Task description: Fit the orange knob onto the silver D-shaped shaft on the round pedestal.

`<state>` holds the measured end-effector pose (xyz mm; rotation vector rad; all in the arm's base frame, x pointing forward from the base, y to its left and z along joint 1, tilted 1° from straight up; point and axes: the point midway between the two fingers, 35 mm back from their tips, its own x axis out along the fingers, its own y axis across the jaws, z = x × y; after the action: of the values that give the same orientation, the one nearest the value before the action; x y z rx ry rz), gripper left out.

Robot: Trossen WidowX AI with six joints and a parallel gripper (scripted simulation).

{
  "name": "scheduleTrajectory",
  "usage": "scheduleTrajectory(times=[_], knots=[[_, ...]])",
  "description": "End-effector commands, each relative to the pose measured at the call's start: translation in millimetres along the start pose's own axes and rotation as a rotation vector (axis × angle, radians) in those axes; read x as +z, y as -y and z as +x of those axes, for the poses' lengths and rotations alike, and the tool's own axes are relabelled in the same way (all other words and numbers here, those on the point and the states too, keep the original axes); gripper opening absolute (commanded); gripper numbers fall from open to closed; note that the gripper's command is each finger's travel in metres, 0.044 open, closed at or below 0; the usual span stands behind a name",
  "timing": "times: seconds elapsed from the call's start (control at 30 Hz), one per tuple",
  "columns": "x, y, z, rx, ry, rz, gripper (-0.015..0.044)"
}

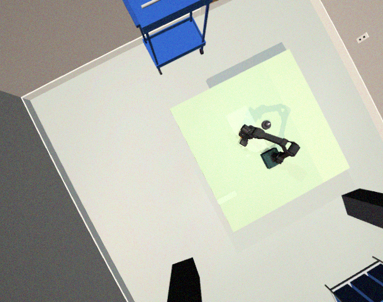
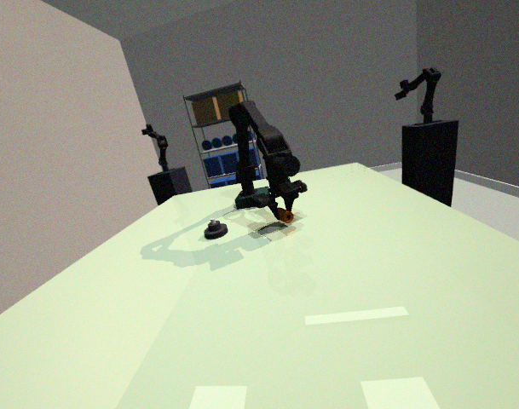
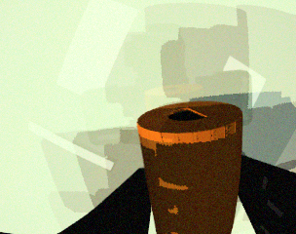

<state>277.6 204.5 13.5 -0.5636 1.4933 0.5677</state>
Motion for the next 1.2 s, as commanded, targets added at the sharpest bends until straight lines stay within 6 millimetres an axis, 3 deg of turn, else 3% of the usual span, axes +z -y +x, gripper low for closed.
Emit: scheduleTrajectory(times=[0.0, 0.27, 0.5, 1.0, 1.17], knots=[[1.6, -0.4, -2.0, 0.005, 0.006, 0.111, 0.0179], [1.6, -0.4, -2.0, 0.005, 0.005, 0.373, 0.0179], [1.6, -0.4, -2.0, 0.006, 0.005, 0.443, 0.0179], [1.6, -0.5, -2.0, 0.007, 0.004, 0.943, 0.0179], [1.6, -0.5, -2.0, 0.007, 0.003, 0.970, 0.0179]])
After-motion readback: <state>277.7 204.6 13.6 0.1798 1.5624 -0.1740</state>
